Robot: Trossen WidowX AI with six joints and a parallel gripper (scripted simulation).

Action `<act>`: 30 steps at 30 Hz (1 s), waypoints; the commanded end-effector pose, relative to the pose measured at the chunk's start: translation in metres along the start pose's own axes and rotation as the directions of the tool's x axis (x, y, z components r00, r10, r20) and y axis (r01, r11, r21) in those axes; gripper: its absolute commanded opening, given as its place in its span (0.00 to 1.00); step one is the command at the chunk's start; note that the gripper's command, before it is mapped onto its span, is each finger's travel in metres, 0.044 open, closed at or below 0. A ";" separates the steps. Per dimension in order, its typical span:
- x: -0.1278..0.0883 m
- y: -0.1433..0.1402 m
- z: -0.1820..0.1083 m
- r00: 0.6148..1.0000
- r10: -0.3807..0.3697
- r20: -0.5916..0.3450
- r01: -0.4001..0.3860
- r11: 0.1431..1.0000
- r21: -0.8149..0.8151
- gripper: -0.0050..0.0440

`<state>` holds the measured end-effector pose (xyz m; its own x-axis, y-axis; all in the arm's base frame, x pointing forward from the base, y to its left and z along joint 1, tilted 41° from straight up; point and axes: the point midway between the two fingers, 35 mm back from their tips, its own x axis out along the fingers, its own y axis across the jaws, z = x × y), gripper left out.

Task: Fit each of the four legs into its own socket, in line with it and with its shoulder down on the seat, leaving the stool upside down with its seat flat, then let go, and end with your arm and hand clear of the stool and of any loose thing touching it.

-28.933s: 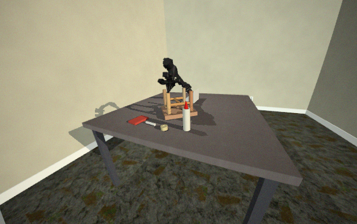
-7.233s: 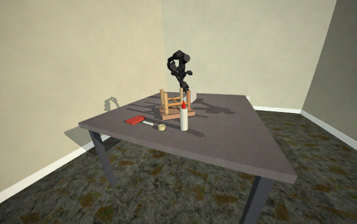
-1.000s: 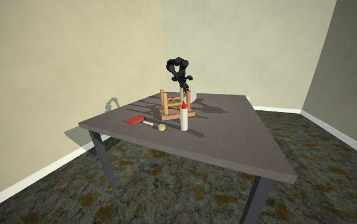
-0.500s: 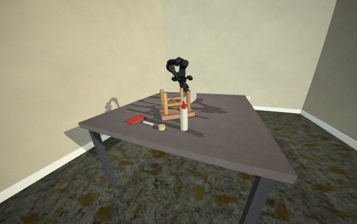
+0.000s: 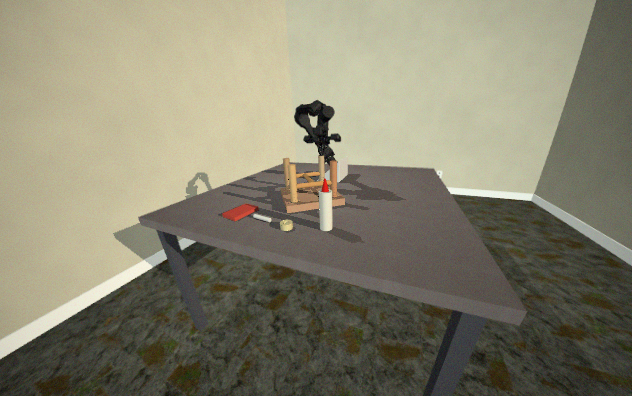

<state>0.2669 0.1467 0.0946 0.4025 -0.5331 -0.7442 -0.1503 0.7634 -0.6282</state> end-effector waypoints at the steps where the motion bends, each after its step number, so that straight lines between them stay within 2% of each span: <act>1: 0.003 -0.002 -0.003 1.000 -0.014 -0.027 0.014 1.000 -0.005 0.10; 22: -0.026 0.001 0.009 1.000 0.009 0.022 -0.009 1.000 0.004 0.10; 27: -0.023 0.001 0.009 1.000 0.004 0.018 -0.004 1.000 -0.004 0.10; 30: -0.023 0.003 0.038 0.999 0.010 0.035 -0.010 1.000 0.000 0.10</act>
<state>0.2713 0.1676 0.1152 0.4199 -0.5195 -0.7442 -0.1632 0.7634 -0.6250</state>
